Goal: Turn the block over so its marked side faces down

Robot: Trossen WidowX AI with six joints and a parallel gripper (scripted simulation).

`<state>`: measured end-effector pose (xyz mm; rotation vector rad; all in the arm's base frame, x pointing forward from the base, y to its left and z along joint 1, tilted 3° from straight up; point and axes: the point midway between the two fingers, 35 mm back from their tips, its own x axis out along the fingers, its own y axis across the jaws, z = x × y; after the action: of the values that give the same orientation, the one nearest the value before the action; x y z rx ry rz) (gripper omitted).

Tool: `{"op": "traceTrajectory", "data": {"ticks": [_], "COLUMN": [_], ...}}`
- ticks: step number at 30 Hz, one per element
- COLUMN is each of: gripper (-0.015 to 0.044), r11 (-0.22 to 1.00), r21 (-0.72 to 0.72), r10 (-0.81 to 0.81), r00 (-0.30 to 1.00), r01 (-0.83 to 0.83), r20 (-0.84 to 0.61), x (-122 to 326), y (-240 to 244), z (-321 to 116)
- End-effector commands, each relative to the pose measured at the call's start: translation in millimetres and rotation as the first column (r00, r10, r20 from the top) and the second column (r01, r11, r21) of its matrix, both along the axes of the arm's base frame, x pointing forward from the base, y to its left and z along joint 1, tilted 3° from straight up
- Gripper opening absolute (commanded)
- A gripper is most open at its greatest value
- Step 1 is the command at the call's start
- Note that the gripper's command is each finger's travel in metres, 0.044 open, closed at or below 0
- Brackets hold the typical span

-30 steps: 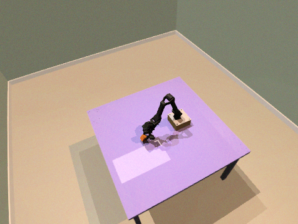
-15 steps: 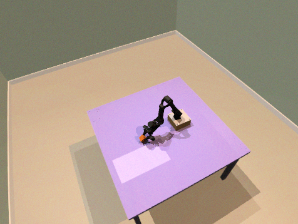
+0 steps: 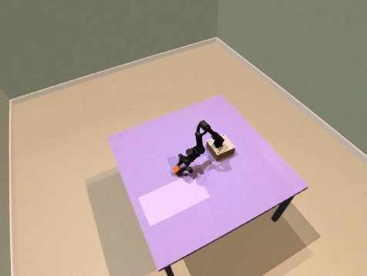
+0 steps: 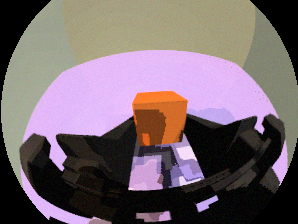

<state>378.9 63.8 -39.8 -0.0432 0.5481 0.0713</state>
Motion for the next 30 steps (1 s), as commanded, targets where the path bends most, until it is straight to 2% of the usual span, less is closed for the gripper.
{"op": "traceTrajectory", "data": {"ticks": [1,13,30], "gripper": [0.0,0.0,0.044], "r11": [1.0,1.0,1.0], "r21": [-0.002,-0.002,-0.002], "r10": [-0.001,-0.001,-0.001], "r00": [0.999,0.999,0.999], "r01": [0.001,0.001,0.001], "r20": [0.032,0.032,0.032], "x": [0.1,0.1,0.1], "y": [-0.4,-0.4,-0.4], "z": [4.1,4.1,4.1]}}
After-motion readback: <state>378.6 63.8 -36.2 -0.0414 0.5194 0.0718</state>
